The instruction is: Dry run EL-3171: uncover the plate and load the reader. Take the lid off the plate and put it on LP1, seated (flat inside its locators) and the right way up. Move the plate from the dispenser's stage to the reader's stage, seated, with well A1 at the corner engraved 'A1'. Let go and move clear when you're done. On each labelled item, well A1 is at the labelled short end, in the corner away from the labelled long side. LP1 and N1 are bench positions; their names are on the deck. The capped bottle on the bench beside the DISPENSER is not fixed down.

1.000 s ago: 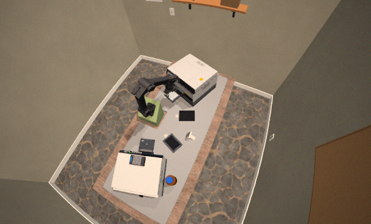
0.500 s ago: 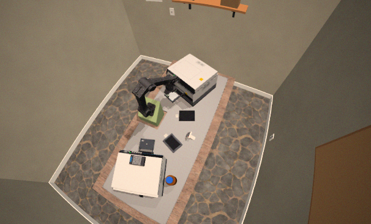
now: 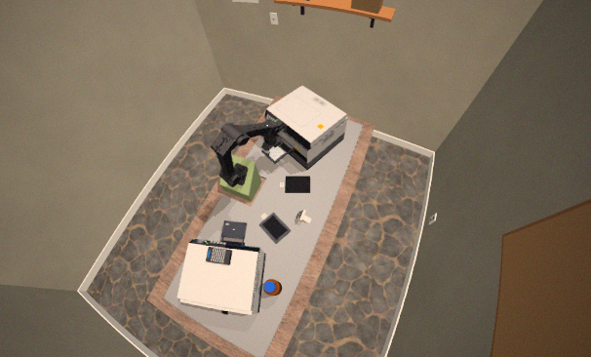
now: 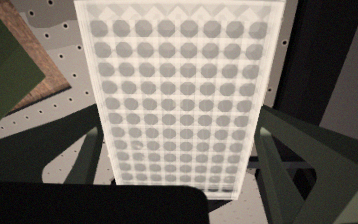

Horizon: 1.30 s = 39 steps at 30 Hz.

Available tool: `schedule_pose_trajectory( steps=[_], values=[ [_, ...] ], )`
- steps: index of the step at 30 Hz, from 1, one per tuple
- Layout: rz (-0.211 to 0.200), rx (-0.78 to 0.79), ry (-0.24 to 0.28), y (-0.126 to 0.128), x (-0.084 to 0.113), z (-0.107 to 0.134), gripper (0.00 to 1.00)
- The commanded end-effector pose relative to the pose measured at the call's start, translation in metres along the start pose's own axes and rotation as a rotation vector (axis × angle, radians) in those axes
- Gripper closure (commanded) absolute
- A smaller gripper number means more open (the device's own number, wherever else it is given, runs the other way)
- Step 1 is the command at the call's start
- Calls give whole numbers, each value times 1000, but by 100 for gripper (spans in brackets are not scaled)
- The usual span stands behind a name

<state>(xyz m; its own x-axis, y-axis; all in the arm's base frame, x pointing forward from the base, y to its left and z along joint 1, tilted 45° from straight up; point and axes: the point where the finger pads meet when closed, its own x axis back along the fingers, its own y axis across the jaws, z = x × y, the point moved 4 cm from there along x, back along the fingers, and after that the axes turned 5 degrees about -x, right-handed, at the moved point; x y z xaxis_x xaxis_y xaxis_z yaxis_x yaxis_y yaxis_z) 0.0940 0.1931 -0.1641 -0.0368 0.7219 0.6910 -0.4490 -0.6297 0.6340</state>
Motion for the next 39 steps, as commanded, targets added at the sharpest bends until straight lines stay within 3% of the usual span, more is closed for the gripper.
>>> schedule_pose_trajectory(
  steps=[1,39],
  values=[
    [35,0,-10,-20,10,-1,14],
    [31,-5,-13,-19,9,0,14]
  ],
)
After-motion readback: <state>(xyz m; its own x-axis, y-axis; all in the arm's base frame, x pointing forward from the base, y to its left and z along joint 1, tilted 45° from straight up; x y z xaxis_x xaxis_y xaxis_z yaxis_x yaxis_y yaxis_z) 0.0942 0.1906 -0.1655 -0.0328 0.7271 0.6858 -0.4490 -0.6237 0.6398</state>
